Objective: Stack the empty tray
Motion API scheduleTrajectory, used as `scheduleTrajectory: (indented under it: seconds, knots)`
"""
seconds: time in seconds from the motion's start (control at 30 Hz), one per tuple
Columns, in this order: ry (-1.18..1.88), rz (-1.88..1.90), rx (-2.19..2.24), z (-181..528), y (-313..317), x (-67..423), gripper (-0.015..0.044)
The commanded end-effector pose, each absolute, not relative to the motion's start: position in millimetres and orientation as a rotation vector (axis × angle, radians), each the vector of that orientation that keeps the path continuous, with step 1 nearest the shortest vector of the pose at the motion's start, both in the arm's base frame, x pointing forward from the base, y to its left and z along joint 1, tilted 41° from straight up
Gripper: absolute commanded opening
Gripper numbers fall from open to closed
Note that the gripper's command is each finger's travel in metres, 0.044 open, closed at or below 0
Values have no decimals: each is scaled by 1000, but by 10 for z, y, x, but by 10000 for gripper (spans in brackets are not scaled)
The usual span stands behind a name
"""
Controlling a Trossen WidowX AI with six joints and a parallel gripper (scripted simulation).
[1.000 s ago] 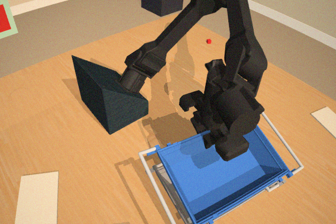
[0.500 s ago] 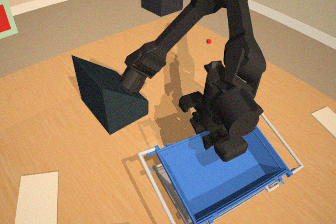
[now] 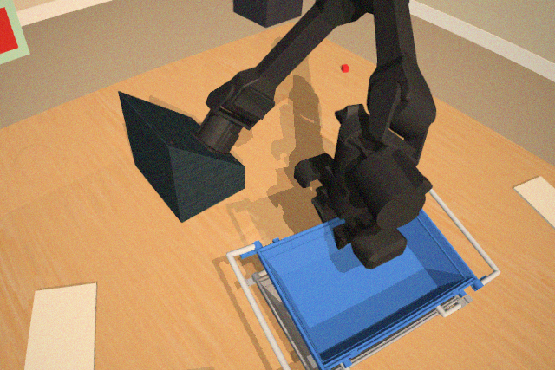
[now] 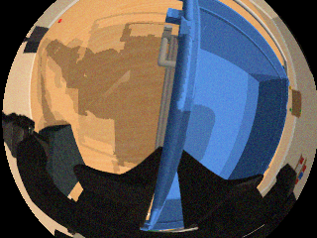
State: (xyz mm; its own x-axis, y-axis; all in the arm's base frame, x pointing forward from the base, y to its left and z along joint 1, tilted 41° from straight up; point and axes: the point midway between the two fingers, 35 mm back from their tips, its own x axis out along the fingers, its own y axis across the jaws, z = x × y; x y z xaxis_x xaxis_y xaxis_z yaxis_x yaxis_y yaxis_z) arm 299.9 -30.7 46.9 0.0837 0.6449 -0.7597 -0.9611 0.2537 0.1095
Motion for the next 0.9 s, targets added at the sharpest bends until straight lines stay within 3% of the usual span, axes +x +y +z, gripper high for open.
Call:
scheduleTrajectory:
  seconds: [0.0,0.87]
  knots:
    - [814,1290,-483,453,-253,2979,0]
    - [813,1290,-483,395,-195,2965,0]
